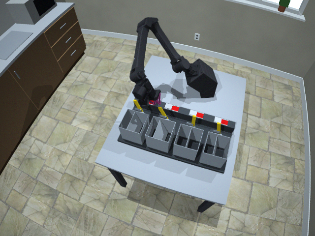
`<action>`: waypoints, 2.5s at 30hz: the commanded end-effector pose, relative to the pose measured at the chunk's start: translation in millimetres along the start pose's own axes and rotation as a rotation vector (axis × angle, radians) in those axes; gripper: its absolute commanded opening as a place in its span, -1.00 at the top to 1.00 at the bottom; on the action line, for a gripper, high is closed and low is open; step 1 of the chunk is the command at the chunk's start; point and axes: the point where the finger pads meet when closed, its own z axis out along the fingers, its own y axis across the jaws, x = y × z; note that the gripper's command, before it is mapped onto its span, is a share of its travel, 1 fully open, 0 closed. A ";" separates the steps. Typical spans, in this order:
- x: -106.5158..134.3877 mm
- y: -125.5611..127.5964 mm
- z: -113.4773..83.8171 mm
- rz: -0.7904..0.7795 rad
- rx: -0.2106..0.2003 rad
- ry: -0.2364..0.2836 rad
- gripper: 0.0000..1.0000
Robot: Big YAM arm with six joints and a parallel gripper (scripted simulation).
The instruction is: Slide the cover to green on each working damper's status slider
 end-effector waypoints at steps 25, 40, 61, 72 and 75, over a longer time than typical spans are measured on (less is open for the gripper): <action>-1.6 -1.2 31.9 -0.007 -0.002 0.005 0.28; -1.3 -1.2 58.5 -0.007 -0.002 0.006 0.28; -1.5 -2.1 72.2 -0.005 0.000 0.000 0.28; -2.6 -2.9 70.6 -0.006 0.000 0.002 0.28; -2.6 -2.9 70.6 -0.006 0.000 0.002 0.28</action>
